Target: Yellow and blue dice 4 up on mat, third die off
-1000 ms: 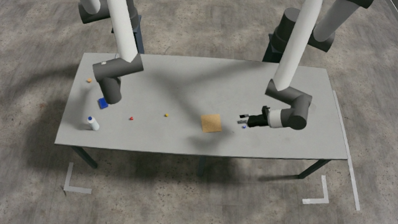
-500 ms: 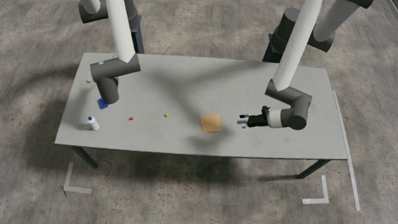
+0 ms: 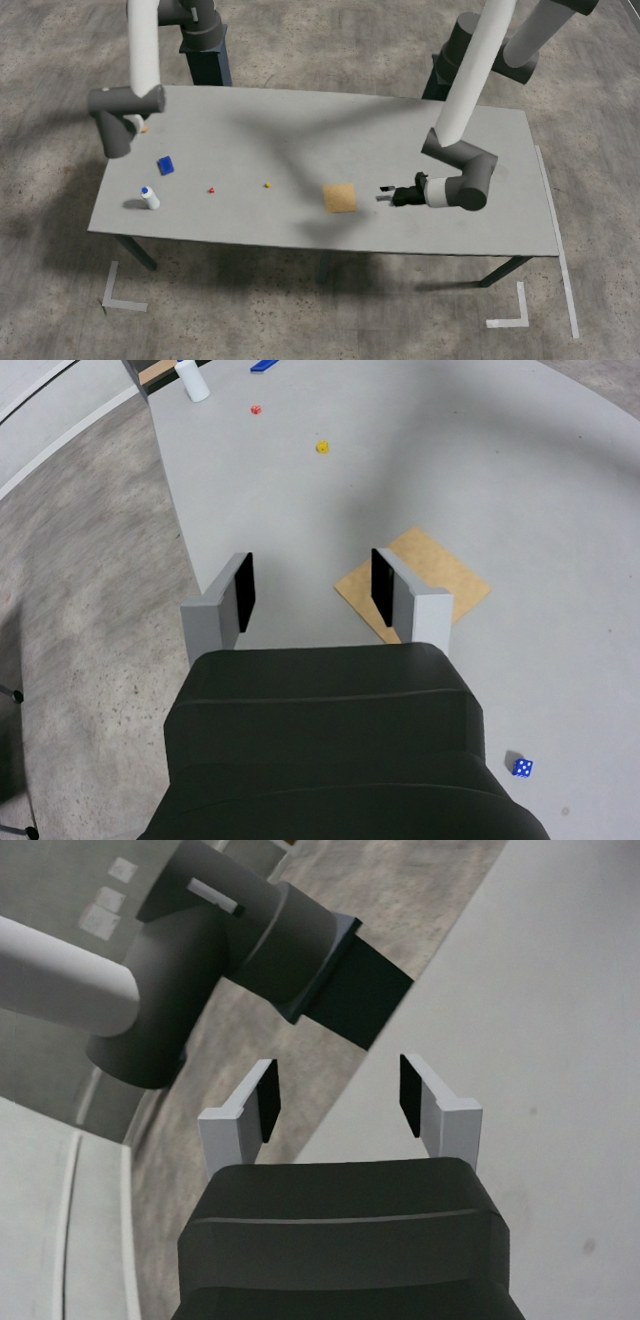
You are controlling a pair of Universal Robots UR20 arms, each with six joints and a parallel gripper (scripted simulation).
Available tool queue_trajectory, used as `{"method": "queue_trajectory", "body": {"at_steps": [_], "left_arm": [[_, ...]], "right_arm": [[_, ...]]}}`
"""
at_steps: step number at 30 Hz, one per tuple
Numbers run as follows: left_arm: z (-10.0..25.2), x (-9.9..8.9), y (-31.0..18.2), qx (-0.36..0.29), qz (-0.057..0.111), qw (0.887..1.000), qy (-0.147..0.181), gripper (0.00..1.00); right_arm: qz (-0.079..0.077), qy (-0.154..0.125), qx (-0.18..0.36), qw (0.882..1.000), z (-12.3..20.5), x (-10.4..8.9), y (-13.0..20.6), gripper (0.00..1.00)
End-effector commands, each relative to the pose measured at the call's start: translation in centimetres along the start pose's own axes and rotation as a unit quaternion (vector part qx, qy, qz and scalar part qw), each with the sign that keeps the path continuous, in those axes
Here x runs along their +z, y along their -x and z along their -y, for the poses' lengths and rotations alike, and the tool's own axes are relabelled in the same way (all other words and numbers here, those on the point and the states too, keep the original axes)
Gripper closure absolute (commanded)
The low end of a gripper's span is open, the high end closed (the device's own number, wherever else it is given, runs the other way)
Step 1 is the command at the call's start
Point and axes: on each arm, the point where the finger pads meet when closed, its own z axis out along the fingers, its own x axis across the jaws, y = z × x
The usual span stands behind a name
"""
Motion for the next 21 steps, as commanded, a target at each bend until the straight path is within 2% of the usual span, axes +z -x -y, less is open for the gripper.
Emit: {"method": "queue_trajectory", "body": {"at_steps": [1, 7, 9, 10, 11, 12, 16, 21], "left_arm": [[0.2, 1.4, 1.0, -0.001, -0.007, 1.0, 0.008, 0.0], [0.6, 4.1, 2.7, -0.002, -0.019, 1.0, 0.022, 0.0], [0.6, 4.1, 2.7, -0.002, -0.019, 1.0, 0.022, 0.0], [0.7, 4.6, 3.0, -0.002, -0.022, 0.999, 0.025, 0.0], [0.8, 5.1, 3.3, -0.002, -0.024, 0.999, 0.028, 0.0], [0.9, 5.7, 3.6, -0.003, -0.027, 0.999, 0.031, 0.0], [1.3, 8.3, 5.1, -0.003, -0.038, 0.998, 0.045, 0.0], [2.1, 12.0, 7.0, -0.004, -0.055, 0.996, 0.065, 0.0]], "right_arm": [[-0.078, -0.012, -0.01, 0.997, -9.0, 0.9, 4.2, 0.0], [-0.154, -0.014, -0.01, 0.988, -18.2, 3.6, 9.8, 0.0], [-0.154, -0.014, -0.01, 0.988, -18.2, 3.6, 9.8, 0.0], [-0.179, -0.013, -0.008, 0.984, -22.5, 5.1, 12.6, 0.0], [-0.198, -0.011, -0.006, 0.98, -23.3, 5.8, 13.4, 0.0], [-0.206, -0.01, -0.005, 0.978, -24.3, 6.2, 14.1, 0.0], [-0.252, -0.003, 0.003, 0.968, -29.6, 9.1, 18.4, 0.0], [-0.304, 0.01, 0.018, 0.952, -35.5, 13.4, 24.1, 0.0]]}}
